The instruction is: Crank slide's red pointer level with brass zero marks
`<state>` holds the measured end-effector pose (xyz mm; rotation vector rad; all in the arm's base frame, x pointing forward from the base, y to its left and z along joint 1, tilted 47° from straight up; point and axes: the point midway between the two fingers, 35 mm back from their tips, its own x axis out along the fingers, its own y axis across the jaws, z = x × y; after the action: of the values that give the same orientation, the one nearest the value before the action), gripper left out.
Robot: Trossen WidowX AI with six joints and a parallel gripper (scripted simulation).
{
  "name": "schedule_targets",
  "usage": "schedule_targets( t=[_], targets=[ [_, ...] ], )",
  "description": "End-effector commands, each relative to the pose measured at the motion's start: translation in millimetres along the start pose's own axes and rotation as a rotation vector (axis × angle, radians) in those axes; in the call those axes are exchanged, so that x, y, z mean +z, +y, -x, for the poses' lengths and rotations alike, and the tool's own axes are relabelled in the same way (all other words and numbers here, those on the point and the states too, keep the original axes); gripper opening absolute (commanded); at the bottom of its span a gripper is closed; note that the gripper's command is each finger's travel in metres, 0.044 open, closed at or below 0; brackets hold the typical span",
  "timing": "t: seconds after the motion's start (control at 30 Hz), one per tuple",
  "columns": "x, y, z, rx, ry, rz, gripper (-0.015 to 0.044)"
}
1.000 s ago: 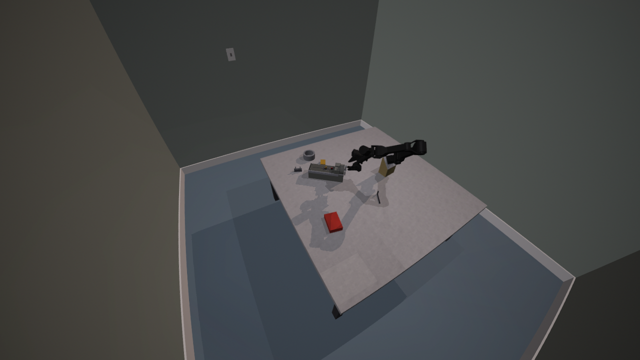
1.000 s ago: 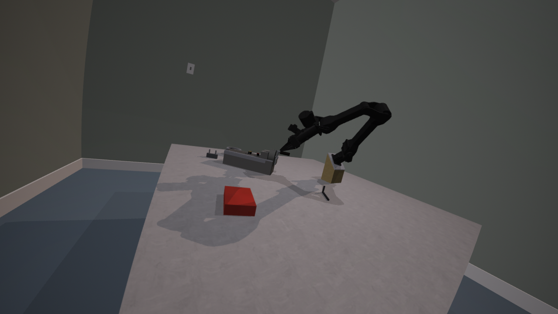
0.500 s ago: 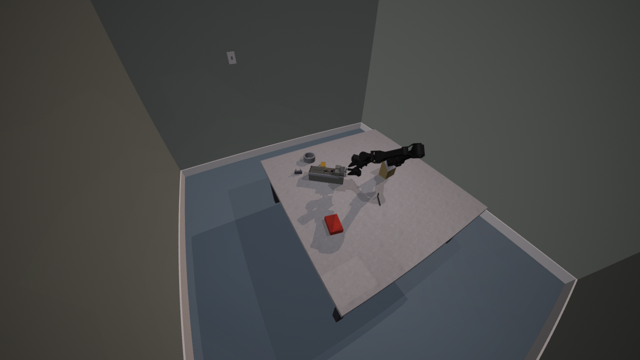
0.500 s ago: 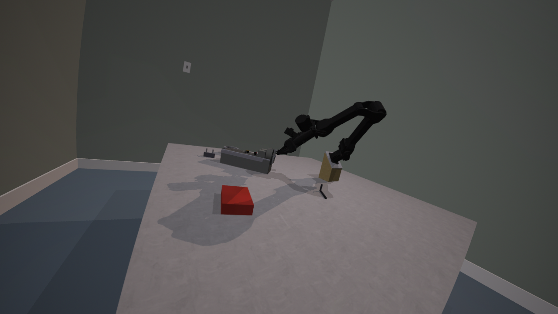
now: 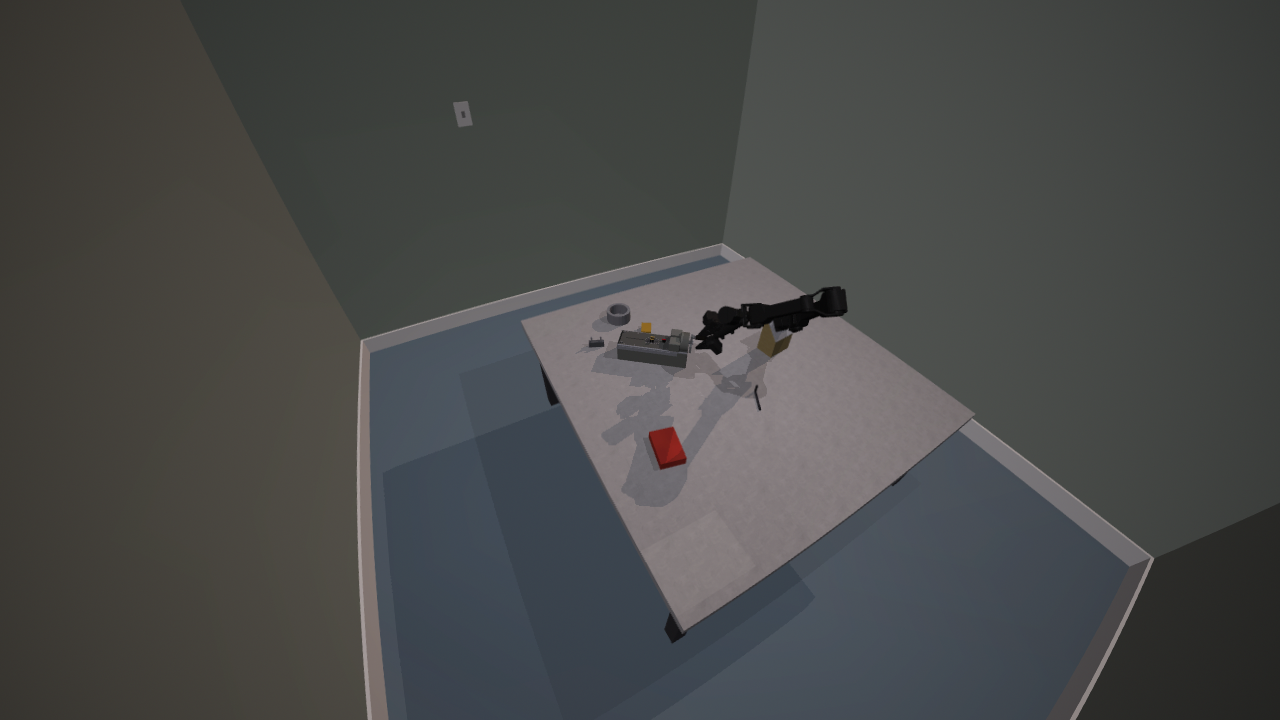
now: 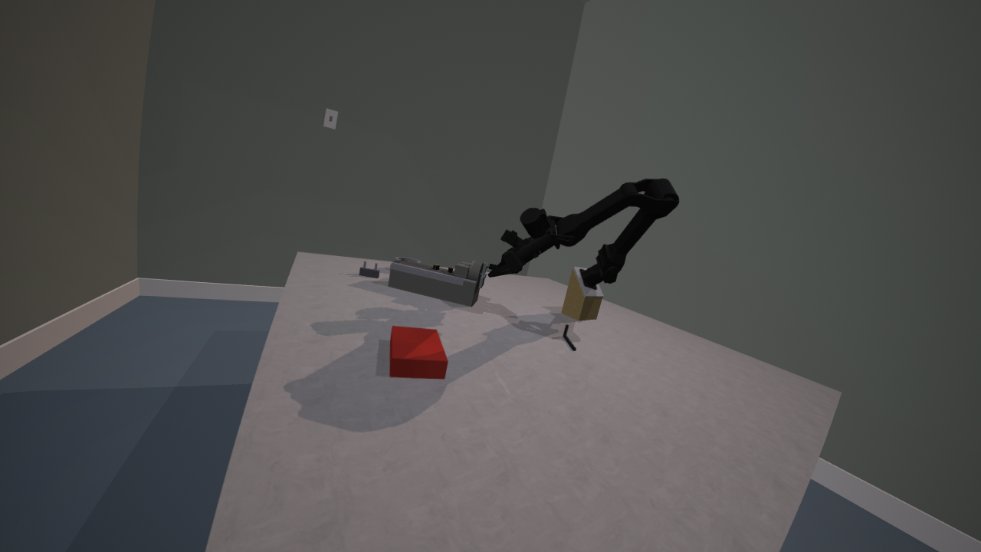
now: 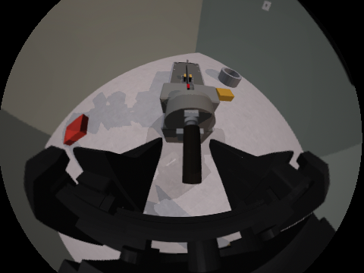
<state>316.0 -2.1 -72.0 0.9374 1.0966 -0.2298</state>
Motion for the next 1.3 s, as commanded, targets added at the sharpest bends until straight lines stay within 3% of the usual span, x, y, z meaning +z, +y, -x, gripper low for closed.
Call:
schedule_targets(
  t=[0.0,0.27,1.27],
  targets=[
    [-1,-2,0,-0.007,0.000,-0.007,0.0204],
    [-1,-2,0,-0.007,0.000,-0.007,0.0000],
    [-8,-31,-7,-0.008,0.000,-0.007,0.0000]
  ],
)
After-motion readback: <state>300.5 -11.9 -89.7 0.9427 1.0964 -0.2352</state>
